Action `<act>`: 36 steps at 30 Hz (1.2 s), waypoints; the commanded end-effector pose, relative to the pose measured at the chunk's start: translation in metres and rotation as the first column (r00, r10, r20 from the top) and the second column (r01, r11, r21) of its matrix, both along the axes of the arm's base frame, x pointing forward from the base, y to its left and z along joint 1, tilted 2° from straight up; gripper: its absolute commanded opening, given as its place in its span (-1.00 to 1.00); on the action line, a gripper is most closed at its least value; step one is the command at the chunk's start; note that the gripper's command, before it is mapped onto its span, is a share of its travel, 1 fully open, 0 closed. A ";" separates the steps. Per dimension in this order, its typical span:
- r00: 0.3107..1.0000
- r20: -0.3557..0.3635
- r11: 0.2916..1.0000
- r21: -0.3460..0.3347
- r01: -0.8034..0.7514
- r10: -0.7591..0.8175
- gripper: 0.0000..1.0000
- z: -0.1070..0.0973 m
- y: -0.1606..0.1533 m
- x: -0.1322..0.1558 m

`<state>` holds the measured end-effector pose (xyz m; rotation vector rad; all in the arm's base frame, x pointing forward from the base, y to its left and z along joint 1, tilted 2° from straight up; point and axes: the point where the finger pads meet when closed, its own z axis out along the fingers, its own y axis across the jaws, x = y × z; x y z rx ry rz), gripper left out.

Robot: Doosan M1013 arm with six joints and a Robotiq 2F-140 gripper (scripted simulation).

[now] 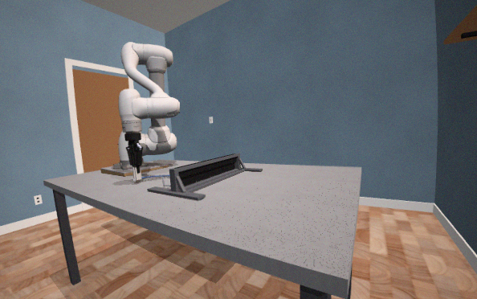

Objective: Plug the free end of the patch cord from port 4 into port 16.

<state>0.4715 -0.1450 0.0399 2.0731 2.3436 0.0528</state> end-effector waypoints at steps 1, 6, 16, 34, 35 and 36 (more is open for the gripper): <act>1.000 0.000 1.000 0.000 0.000 0.000 -1.00 0.005 0.000 0.000; 1.000 0.000 1.000 0.000 0.000 0.000 -1.00 0.014 0.000 0.000; 1.000 0.000 1.000 0.000 0.000 0.000 -1.00 0.028 0.000 -0.001; 1.000 0.000 1.000 0.000 0.000 0.000 -1.00 0.040 -0.001 -0.001; 1.000 0.000 1.000 0.000 0.000 0.000 -1.00 0.040 -0.001 -0.001; 1.000 0.000 1.000 0.000 0.000 0.000 -1.00 0.040 -0.001 -0.001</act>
